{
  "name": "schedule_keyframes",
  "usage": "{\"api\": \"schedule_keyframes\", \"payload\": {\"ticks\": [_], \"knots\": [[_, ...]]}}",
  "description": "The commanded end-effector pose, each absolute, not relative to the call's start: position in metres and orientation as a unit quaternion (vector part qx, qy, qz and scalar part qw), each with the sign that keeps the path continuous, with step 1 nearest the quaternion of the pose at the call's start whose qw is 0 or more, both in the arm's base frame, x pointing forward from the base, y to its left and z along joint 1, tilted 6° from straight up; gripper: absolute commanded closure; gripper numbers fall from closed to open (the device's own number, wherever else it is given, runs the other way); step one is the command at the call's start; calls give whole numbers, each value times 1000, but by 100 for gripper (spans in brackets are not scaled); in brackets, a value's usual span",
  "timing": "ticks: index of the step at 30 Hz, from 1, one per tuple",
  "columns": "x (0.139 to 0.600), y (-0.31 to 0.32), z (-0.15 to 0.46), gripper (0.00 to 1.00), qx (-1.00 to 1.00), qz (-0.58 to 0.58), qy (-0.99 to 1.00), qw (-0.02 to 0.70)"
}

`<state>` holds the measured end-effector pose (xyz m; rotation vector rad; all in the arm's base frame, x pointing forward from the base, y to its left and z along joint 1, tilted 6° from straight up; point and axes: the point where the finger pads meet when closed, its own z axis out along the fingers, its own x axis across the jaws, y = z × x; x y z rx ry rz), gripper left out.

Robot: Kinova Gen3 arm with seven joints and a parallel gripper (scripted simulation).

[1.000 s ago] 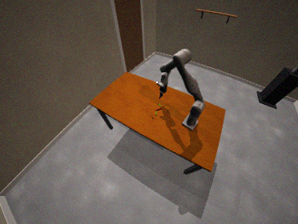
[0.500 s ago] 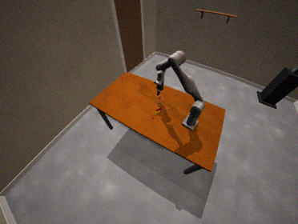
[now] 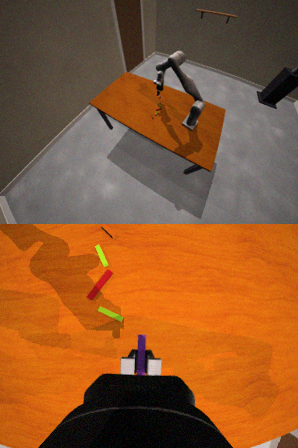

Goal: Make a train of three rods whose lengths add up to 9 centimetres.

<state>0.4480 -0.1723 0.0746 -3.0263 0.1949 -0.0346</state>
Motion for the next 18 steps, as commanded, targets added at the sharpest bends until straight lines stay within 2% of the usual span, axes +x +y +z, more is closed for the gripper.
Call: {"api": "schedule_keyframes", "payload": {"ticks": [1,18], "knots": [[448,-172,70,76,-996,-11,64,55],[451,-166,11,76,-996,-11,64,55]]}}
